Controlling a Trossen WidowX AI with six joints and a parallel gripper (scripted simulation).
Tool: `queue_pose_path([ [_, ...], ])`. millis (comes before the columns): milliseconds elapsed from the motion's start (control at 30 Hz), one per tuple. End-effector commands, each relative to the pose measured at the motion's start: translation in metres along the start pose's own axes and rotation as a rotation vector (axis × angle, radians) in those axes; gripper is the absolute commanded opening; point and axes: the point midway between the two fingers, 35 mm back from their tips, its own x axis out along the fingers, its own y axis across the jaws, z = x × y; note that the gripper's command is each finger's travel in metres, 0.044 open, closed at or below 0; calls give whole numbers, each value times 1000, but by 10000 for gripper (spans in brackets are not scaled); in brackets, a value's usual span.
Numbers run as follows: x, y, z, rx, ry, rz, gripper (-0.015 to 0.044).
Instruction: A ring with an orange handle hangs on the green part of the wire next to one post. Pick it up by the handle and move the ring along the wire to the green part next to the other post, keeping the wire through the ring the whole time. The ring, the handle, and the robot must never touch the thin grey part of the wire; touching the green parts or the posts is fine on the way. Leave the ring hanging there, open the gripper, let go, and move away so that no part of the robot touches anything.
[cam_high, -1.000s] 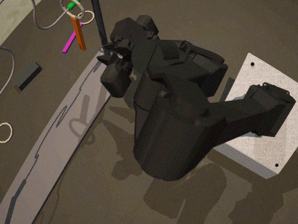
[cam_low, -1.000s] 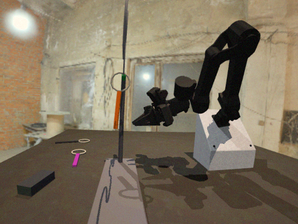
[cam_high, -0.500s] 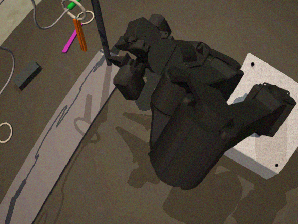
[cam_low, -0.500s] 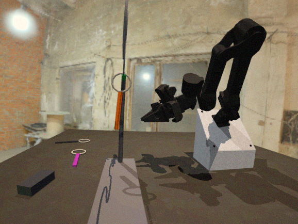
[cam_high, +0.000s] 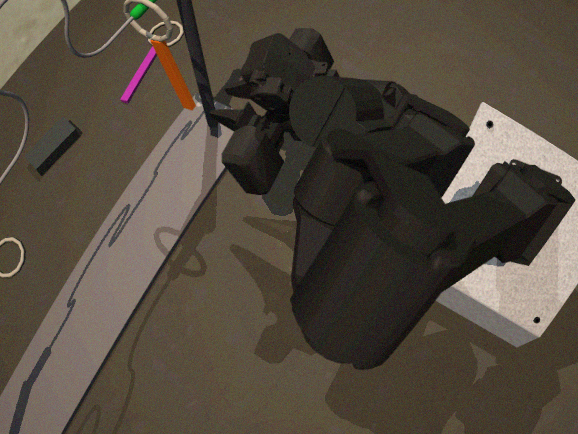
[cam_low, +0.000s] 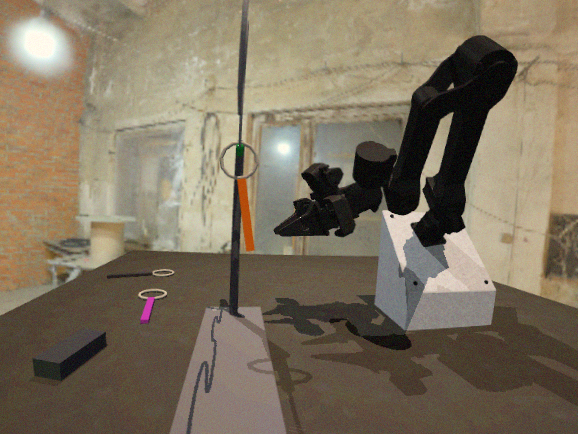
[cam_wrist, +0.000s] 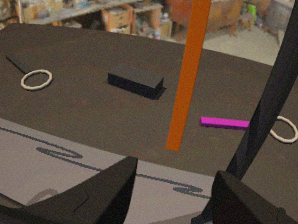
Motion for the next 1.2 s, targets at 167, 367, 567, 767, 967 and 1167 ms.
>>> queue_pose_path([
  [167, -15, -1, 1, 19, 22, -21, 265],
  [367, -48, -2, -4, 69, 64, -57, 423],
  [567, -49, -2, -4, 71, 65, -58, 440],
  [767, -49, -2, -4, 71, 65, -58, 440],
  [967, -49, -2, -4, 71, 65, -58, 440],
  [1167, -49, -2, -4, 71, 65, -58, 440],
])
